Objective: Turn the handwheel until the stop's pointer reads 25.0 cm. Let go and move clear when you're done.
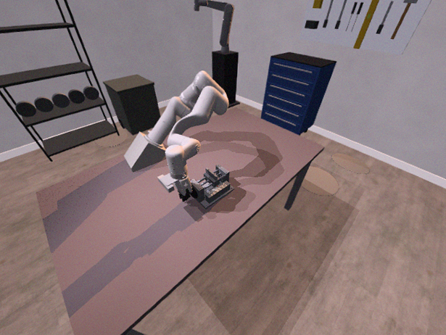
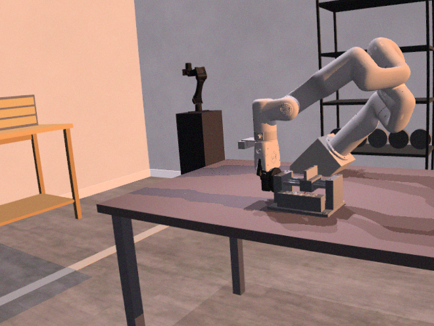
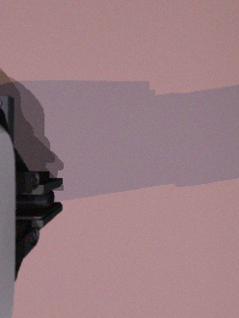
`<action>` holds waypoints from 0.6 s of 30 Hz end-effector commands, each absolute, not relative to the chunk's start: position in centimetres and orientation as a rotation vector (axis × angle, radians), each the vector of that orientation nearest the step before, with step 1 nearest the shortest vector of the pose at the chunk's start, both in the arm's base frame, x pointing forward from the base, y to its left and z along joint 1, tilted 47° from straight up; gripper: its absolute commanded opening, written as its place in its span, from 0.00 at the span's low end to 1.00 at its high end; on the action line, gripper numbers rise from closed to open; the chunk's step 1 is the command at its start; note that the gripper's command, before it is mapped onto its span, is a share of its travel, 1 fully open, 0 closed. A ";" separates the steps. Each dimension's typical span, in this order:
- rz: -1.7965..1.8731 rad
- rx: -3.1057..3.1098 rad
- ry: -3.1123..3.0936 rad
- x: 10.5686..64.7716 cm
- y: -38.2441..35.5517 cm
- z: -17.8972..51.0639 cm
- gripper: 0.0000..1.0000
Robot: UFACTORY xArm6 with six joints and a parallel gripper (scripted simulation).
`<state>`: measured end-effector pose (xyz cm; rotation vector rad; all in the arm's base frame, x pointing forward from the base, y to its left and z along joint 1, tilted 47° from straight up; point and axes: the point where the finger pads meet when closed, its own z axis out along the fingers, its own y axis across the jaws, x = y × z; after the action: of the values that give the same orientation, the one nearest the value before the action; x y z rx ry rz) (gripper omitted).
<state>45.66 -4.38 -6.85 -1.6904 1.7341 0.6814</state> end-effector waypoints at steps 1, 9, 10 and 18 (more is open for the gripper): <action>0.678 -1.690 1.734 46.5 -4.2 -7.0 0.06; 0.678 -1.690 1.734 47.7 -4.2 -7.0 0.06; 0.678 -1.690 1.734 47.7 -4.2 -7.0 0.06; 0.678 -1.690 1.734 48.6 -4.5 -6.8 0.06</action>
<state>47.90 -4.12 -7.06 -1.6903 1.7340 0.6853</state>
